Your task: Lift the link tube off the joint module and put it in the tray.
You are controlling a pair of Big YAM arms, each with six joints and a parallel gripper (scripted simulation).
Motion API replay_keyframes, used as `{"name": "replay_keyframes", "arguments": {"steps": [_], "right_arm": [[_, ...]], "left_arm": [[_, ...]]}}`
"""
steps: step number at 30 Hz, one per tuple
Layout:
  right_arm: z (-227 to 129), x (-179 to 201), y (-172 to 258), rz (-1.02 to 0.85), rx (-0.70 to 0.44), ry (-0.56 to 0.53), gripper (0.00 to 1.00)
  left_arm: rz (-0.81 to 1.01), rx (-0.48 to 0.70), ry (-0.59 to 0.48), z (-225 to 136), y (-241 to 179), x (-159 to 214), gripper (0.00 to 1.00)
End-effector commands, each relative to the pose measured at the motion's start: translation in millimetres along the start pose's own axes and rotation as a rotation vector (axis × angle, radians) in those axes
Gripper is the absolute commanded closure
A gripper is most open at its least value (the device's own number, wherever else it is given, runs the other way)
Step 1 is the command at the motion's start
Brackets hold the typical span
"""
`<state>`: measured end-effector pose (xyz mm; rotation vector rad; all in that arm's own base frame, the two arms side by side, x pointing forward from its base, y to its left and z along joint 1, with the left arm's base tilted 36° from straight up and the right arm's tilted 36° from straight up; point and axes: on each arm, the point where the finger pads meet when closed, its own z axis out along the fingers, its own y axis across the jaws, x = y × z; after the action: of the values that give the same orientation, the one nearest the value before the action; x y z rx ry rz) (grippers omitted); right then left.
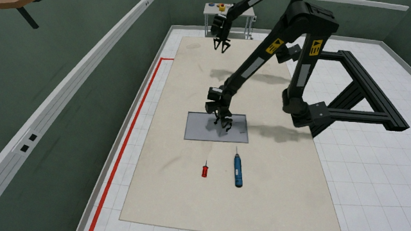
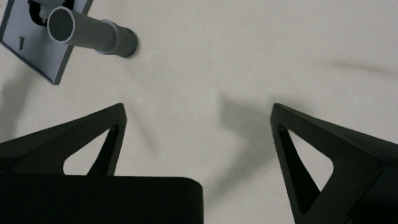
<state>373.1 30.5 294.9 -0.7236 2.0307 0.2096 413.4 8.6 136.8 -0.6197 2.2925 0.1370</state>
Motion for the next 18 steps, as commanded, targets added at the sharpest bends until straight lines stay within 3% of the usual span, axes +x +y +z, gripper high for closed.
{"name": "replay_keyframes", "arguments": {"steps": [1,7,9,18], "right_arm": [[-23.0,-40.8,61.2,-0.315,-0.088,-0.083,0.0],[-44.8,-58.6,118.5,-0.552,-0.182,-0.182,0.0],[-44.8,-58.6,118.5,-0.552,-0.182,-0.182,0.0],[-71.0,-72.3,166.2,-0.698,-0.272,-0.299,0.0]], "left_arm": [[0.242,0.17,-0.152,-26.2,-62.2,-9.9,0.0],[0.409,0.297,-0.277,-55.8,-116.6,-6.2,0.0],[0.409,0.297,-0.277,-55.8,-116.6,-6.2,0.0],[0.633,0.477,-0.47,-113.1,-190.2,21.2,0.0]]}}
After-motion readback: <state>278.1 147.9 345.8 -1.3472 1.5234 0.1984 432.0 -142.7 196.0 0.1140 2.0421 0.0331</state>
